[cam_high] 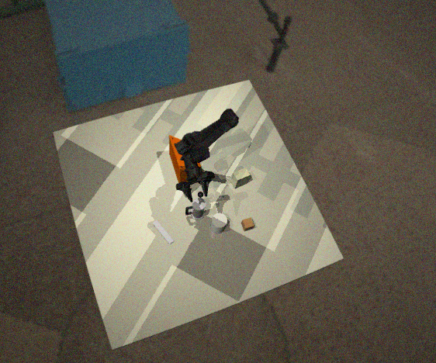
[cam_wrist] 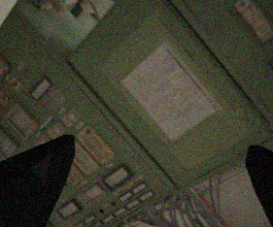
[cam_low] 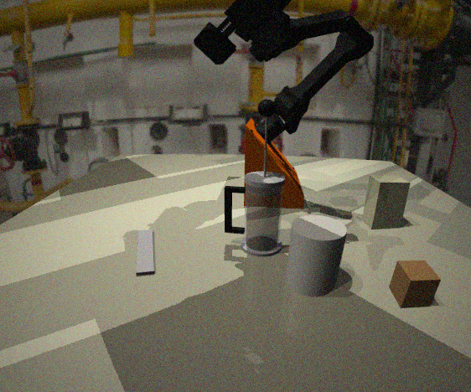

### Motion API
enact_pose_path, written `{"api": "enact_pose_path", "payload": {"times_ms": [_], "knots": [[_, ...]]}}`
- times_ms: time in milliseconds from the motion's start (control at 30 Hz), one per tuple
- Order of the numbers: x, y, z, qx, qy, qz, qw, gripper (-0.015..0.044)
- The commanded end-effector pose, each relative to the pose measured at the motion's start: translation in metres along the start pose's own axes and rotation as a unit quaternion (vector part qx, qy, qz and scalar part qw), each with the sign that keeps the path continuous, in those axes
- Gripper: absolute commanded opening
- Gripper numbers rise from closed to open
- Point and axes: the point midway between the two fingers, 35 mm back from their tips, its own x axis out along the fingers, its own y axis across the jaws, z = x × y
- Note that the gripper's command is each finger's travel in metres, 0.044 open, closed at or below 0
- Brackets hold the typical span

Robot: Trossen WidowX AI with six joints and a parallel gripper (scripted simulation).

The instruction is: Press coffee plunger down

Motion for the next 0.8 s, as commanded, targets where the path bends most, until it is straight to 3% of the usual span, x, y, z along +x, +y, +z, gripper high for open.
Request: {"api": "enact_pose_path", "payload": {"times_ms": [0, 133, 233, 400, 600, 667, 767], "knots": [[-0.001, 0.001, 0.0, 0.011, -0.001, 0.002, 1.0, 0.0426], [-0.012, 0.01, 0.005, 0.161, -0.014, 0.035, 0.986, 0.044], [-0.028, 0.02, 0.013, 0.357, -0.02, 0.078, 0.931, 0.044], [-0.057, 0.029, 0.034, 0.644, -0.012, 0.135, 0.753, 0.044], [-0.092, 0.027, 0.064, 0.885, 0.018, 0.177, 0.43, 0.044], [-0.096, 0.026, 0.068, 0.904, 0.021, 0.18, 0.388, 0.044], [-0.094, 0.033, 0.074, 0.903, 0.022, 0.181, 0.389, 0.044]]}}
